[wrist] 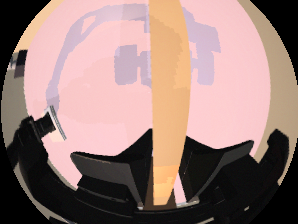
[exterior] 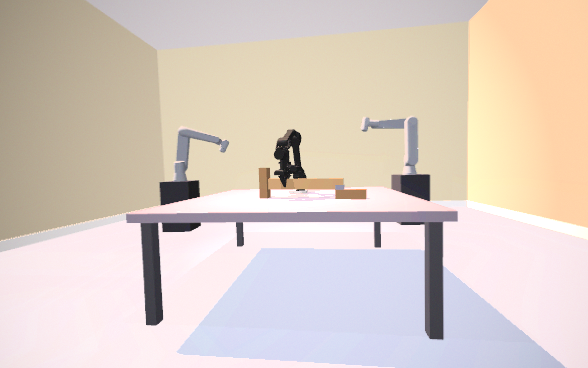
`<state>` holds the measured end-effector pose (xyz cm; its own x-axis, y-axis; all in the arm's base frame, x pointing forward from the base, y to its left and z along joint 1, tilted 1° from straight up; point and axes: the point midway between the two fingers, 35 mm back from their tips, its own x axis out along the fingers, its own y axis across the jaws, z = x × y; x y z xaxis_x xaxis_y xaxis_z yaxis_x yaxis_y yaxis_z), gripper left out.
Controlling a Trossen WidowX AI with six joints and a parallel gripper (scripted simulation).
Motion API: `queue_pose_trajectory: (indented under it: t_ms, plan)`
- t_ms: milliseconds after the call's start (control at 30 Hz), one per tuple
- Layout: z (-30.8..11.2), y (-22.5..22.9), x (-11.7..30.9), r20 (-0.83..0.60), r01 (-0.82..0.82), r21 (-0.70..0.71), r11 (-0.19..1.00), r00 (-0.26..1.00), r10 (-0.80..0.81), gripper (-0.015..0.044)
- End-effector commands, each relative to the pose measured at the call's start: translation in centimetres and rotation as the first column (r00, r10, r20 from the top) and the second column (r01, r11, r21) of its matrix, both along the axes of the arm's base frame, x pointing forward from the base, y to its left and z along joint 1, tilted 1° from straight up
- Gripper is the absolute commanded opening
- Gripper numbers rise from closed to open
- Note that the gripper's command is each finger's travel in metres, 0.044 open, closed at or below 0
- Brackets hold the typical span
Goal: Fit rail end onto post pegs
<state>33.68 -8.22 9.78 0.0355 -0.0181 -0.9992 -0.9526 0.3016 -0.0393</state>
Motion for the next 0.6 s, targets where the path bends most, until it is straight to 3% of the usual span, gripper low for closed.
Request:
queue_pose_trajectory:
  t_ms: [0, 367, 567]
  plan:
    - [0.13, -0.28, -0.03, 0.005, -0.001, -0.006, 1.0, 1.0, 0.001, 0.0]
    - [0.11, -0.51, -0.11, 0.005, -0.001, -0.007, 1.0, 1.0, 0.001, 0.0]
    - [-0.04, -0.09, -0.04, 0.001, -0.002, 0.001, 1.0, 1.0, 0.002, 0.0157]
